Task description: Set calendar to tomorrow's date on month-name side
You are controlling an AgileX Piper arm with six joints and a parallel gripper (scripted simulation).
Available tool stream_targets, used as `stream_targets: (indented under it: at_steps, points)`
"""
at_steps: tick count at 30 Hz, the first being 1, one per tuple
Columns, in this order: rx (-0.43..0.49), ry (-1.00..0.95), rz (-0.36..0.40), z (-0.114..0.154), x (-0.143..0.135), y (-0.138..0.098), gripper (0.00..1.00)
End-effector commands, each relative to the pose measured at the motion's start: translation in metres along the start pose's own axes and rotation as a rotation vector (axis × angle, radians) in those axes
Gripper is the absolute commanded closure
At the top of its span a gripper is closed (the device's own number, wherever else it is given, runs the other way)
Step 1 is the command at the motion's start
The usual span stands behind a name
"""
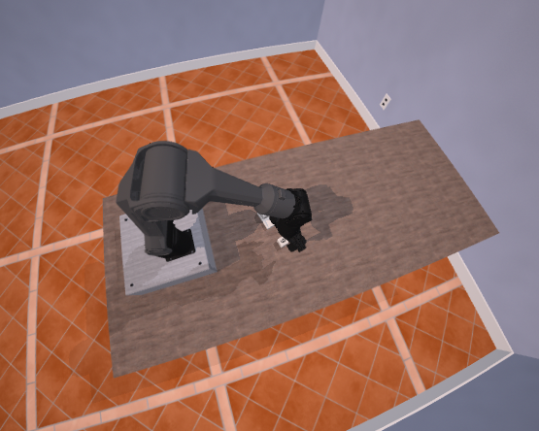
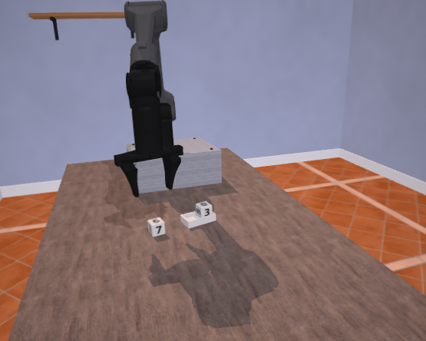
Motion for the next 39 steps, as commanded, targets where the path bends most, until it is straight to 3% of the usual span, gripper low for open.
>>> stream_targets:
  at_steps: [1,13,20,22,33,39]
  points:
    - [-0.004,-0.001,0.001,-0.001,0.0,-0.001,0.0]
    - [-0.002,-0.114,0.0,-0.001,0.0,0.001,0.0]
    - [-0.001,-0.513,-0.001,-0.001,0.001,0.004,0.0]
    - [-0.001,-0.513,-0.001,-0.001,0.001,0.004,0.0]
    - [-0.001,-1.318,0.0,-0.001,0.001,0.009,0.0]
    - [-0.001,-1.49,0.001,-0.001,0.002,0.01,0.0]
Point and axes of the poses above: the point where the finger pads meet when closed, its own y axis out along the fingers, its own x axis across the jaws, z = x × y, the point moved 6 cm from there along -y, back along the fingers, and after that the axes turned 1 degree about -y, right-handed, at the moved point
